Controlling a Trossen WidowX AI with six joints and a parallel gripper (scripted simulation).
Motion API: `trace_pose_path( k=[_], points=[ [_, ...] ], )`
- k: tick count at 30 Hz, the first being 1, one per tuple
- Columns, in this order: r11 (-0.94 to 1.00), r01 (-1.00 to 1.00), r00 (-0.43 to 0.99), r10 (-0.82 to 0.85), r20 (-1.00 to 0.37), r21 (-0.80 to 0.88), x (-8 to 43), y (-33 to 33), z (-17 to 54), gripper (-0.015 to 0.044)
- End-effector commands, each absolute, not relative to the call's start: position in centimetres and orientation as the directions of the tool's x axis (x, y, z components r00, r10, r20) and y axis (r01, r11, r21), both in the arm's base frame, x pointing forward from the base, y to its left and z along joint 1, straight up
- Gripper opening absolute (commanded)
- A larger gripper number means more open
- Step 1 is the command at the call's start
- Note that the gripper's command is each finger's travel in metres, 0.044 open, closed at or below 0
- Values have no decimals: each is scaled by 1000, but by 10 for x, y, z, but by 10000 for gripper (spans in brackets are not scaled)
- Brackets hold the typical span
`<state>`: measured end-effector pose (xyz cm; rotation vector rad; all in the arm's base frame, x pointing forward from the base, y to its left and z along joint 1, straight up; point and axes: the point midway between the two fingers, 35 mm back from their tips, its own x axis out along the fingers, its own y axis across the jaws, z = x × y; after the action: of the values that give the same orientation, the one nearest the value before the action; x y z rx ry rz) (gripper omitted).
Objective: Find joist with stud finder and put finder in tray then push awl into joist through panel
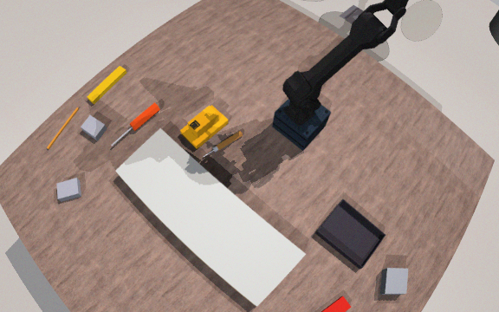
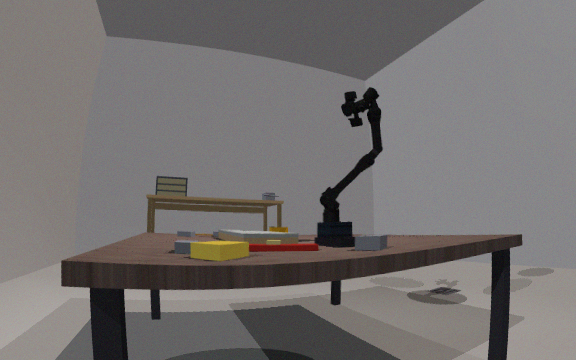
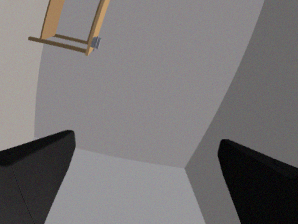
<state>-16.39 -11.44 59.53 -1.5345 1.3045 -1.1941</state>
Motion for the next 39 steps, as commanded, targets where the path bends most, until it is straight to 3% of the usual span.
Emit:
trace_pose_path(
  k=[1, 10, 19, 29, 39],
  points=[
    [-172, -254, 35, -985, 169, -952, -161, -115, 596, 426],
    [-222, -256, 220, -961, 167, -941, -23, -129, 599, 440],
    [-172, -224, 341, -936, 88, -959, 64, -145, 572, 440],
    [61, -301, 476, -855, -206, -952, 194, -190, 463, 440],
    [457, -358, 479, -659, -580, -814, 256, -220, 302, 440]
  ],
)
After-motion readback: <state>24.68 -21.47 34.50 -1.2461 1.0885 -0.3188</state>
